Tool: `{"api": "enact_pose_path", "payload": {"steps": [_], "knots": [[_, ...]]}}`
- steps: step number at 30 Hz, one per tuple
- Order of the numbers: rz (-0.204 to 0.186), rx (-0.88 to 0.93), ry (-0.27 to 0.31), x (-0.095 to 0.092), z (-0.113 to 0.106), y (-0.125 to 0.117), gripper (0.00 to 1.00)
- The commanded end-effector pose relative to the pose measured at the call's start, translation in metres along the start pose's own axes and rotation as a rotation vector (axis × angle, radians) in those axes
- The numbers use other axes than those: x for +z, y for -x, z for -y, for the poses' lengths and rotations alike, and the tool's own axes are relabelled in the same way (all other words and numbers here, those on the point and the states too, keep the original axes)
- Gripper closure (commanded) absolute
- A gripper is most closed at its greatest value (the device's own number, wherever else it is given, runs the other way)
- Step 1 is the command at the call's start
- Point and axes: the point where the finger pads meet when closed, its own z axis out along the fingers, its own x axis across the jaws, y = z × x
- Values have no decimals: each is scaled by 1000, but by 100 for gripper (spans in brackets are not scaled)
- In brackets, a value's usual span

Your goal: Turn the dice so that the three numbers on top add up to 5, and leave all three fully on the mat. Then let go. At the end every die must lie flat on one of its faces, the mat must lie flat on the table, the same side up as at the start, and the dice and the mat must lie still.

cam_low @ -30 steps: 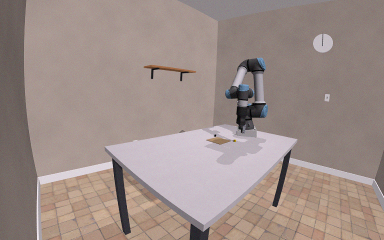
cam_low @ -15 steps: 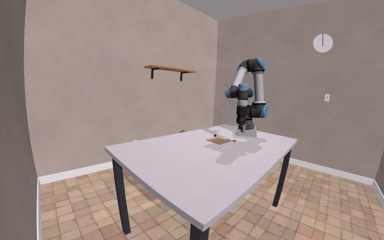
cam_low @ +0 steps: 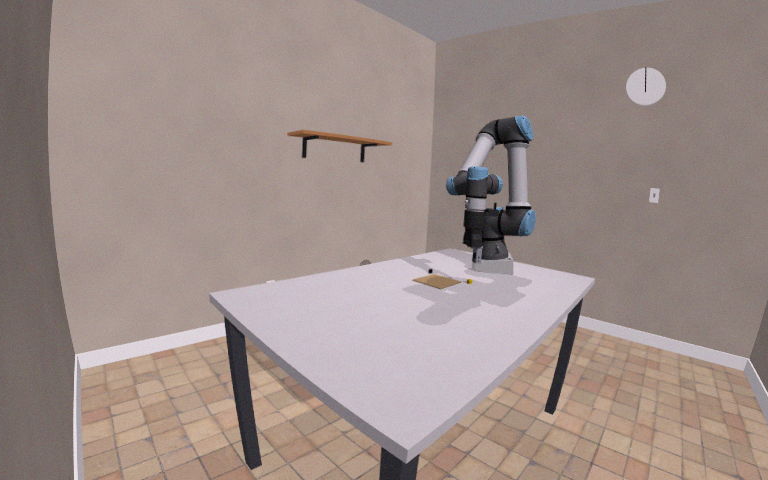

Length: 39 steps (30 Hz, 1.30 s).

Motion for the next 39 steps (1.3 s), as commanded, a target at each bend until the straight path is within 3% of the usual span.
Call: {"api": "enact_pose_path", "payload": {"steps": [1,7,9,20,39], "knots": [[-5,-84,-1,-1,-15,24,66],[-6,-222,-1,-2,-35,65,66],[-6,-222,-1,-2,-35,65,66],[-4,-413,2,-3,-56,123,66],[-3,-446,3,-4,-59,133,66]]}}
